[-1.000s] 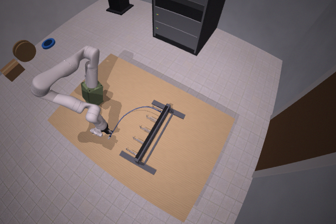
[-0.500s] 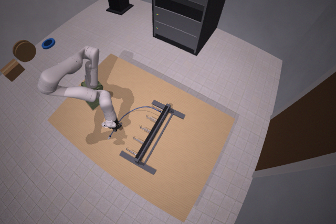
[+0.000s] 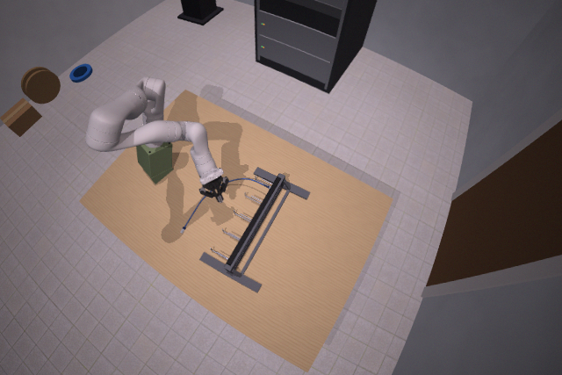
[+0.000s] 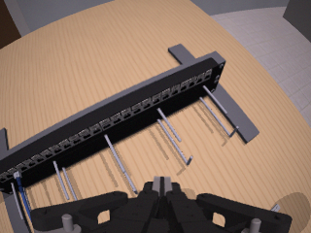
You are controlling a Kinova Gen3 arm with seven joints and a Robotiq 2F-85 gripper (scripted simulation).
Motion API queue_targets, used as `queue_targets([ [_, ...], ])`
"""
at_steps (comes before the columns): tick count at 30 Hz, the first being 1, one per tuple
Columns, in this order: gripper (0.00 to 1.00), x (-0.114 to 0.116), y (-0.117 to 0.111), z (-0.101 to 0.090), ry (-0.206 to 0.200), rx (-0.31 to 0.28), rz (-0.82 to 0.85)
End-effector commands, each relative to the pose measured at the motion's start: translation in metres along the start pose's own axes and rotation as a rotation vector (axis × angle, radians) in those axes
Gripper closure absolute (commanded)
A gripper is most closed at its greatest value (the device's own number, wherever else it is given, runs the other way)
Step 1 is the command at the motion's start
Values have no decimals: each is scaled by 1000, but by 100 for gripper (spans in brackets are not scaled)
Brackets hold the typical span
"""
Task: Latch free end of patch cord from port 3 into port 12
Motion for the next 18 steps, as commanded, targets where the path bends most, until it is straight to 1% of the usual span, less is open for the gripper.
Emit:
queue_targets([
  [1,100,-34,13,-18,-61,51,-122],
  [3,100,-52,19,-28,-108,73,-180],
  [5,100,-52,19,-28,-108,73,-180],
  [9,100,-87,37,-50,-211,111,-294],
  [13,100,-111,52,-68,-289,133,-373],
  [15,100,-118,58,-74,-316,139,-399],
  [18,100,-125,63,-80,-342,144,-423],
])
Point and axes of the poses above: the point where the finger pads meet when closed, its own z axis out along the fingers, its own x axis across the jaws, y = z × x, the point moved 5 cm from there along -z, back along the fingers, and after that the axes turned 7 degrees about z, right-handed, at the moved point
